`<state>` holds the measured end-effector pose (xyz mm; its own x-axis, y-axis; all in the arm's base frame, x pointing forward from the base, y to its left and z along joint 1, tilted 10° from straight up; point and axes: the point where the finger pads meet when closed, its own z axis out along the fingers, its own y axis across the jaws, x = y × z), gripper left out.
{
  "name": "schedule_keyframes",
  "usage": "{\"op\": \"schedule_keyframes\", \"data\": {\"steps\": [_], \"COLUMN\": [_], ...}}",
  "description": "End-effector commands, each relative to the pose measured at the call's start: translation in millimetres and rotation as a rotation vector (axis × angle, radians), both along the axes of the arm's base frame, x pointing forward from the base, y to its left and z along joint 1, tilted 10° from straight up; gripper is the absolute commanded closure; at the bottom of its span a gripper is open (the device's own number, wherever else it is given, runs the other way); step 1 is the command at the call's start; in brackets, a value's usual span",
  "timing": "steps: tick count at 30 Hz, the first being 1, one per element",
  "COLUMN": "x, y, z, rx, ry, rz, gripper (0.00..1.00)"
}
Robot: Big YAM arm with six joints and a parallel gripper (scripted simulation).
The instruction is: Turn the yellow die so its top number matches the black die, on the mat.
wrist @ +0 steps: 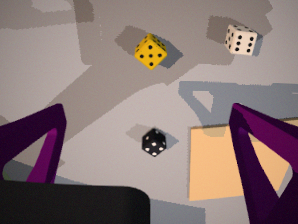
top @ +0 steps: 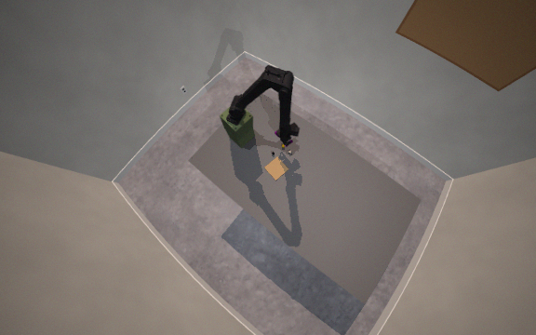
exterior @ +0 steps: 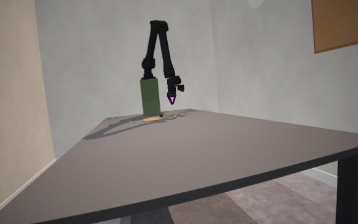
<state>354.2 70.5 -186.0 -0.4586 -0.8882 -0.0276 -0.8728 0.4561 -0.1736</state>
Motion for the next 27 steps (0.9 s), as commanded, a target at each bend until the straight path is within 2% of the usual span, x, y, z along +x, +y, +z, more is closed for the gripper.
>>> {"op": "schedule_keyframes", "data": {"steps": [1, 8, 11, 12, 14, 20, 27], "x": [9.4, 8.8, 8.8, 13.4, 8.5, 8.1, 8.3], "y": [-1.0, -0.8, -0.9, -0.2, -1.7, -2.0, -1.1], "z": [-2.4, -7.3, -7.7, -3.7, -10.8, -14.4, -14.8], "rx": [-0.020, -0.061, -0.065, -0.074, -0.090, -0.120, -0.133], "ry": [-0.007, 0.007, 0.008, -0.004, 0.016, 0.027, 0.030], "rz": [0.182, 0.415, 0.434, 0.486, 0.576, 0.747, 0.822], "gripper": [0.00, 0.00, 0.00, 0.00, 0.00, 0.00, 0.00]}}
